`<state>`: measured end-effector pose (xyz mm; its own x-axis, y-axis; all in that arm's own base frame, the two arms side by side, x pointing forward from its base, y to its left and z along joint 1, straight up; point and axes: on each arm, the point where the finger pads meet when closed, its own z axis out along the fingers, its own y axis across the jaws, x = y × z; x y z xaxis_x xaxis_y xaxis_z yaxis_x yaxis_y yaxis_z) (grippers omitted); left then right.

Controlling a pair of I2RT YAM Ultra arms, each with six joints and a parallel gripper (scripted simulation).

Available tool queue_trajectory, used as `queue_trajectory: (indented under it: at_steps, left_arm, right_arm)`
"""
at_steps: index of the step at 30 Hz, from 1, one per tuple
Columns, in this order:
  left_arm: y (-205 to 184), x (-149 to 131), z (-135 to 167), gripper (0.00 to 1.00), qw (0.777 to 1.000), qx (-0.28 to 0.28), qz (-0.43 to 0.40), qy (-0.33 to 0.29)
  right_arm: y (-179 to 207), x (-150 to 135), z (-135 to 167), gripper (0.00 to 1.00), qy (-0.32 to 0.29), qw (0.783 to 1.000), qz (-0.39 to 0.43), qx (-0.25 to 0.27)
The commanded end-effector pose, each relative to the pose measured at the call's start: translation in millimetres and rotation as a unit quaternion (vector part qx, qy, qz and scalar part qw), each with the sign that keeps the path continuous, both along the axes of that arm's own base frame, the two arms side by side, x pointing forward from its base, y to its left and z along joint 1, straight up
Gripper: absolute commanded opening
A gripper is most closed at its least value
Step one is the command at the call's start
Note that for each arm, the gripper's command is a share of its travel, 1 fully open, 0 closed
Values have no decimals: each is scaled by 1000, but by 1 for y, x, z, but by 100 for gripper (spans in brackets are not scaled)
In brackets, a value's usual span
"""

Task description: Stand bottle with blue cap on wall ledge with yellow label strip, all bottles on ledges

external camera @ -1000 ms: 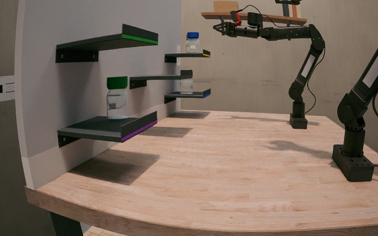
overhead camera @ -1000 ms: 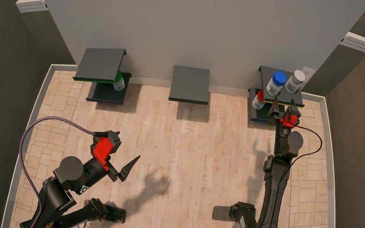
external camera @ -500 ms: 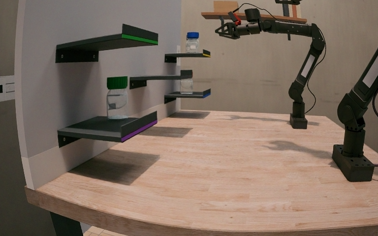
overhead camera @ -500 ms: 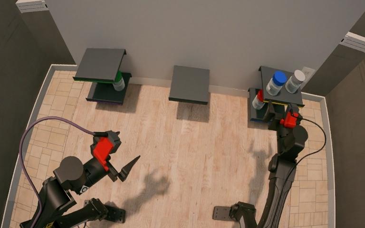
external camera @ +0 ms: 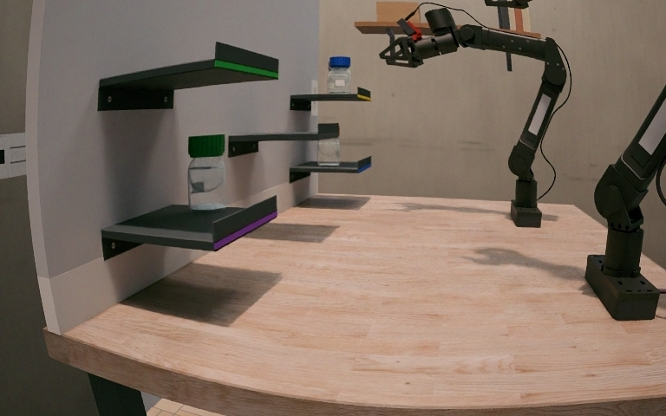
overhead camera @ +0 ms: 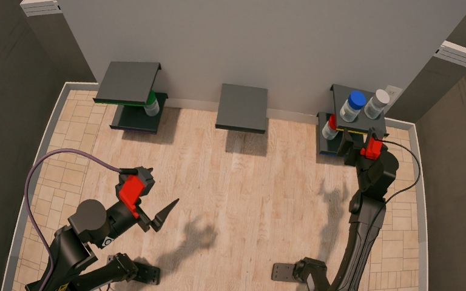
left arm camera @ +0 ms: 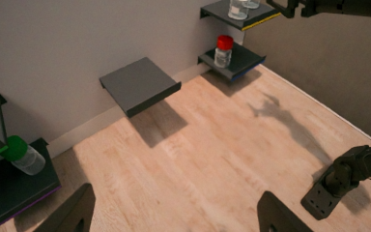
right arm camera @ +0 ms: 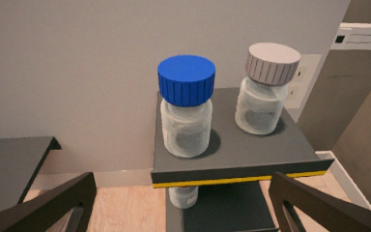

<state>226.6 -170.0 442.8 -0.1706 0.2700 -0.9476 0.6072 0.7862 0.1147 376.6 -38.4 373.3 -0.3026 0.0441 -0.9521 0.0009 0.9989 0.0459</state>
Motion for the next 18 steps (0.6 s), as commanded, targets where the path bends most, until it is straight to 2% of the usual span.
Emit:
queue_trajectory:
  at_steps: [1, 18]
  left_arm:
    - [4, -7, 10, 89, 1000, -5, 0, -6]
    - [4, -7, 10, 89, 1000, -5, 0, -6]
  right_arm:
    - [-1, -3, 17, 100, -16, 1000, 2, -6]
    - [-1, -2, 12, 100, -10, 1000, 0, -3]
